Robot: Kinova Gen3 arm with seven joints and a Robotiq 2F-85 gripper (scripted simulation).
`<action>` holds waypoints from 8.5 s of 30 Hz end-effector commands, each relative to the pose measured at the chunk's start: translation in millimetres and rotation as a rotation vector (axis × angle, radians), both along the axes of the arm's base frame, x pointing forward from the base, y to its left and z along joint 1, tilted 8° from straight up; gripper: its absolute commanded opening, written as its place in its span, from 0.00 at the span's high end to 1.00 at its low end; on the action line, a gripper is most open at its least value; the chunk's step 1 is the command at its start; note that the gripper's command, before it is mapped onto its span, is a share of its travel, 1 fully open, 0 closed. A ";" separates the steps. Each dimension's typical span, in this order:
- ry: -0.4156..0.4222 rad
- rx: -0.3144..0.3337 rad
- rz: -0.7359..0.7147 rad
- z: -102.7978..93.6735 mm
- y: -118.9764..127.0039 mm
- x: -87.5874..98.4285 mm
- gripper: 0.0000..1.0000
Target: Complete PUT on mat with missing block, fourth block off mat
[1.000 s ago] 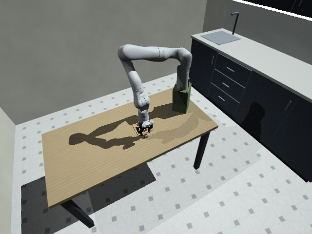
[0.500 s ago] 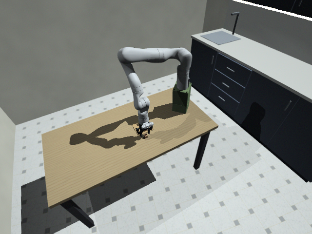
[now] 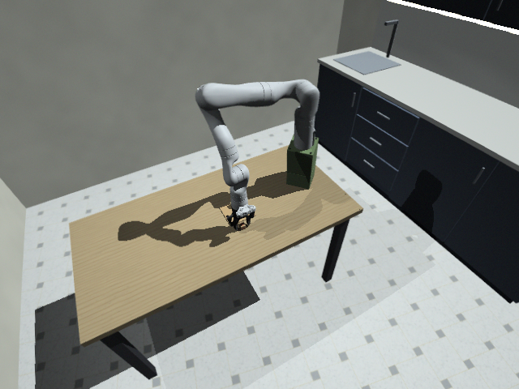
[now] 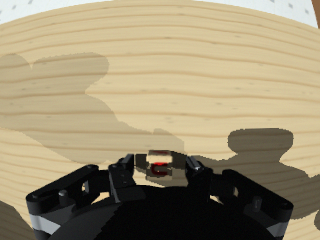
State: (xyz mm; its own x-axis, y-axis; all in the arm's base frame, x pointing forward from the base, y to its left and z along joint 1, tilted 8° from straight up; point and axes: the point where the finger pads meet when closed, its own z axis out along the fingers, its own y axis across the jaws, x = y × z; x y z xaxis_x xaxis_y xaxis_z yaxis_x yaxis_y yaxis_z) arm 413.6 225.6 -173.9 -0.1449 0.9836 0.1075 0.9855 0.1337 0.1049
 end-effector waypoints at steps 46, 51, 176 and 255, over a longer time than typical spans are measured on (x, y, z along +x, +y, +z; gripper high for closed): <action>-0.004 -0.005 -0.004 -1.6 -1.4 1.9 0.59; -0.004 -0.005 -0.004 -1.6 -1.4 1.9 0.59; -0.014 -0.017 0.097 89.0 -125.0 -14.1 0.79; -0.019 -0.014 0.095 -6.3 -111.2 -1.8 0.79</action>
State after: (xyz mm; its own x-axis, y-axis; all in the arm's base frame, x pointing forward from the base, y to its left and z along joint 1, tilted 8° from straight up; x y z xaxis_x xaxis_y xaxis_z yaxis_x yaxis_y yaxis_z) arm 408.4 113.9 -180.3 -0.2404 0.9659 0.0961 0.9666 0.2292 0.1146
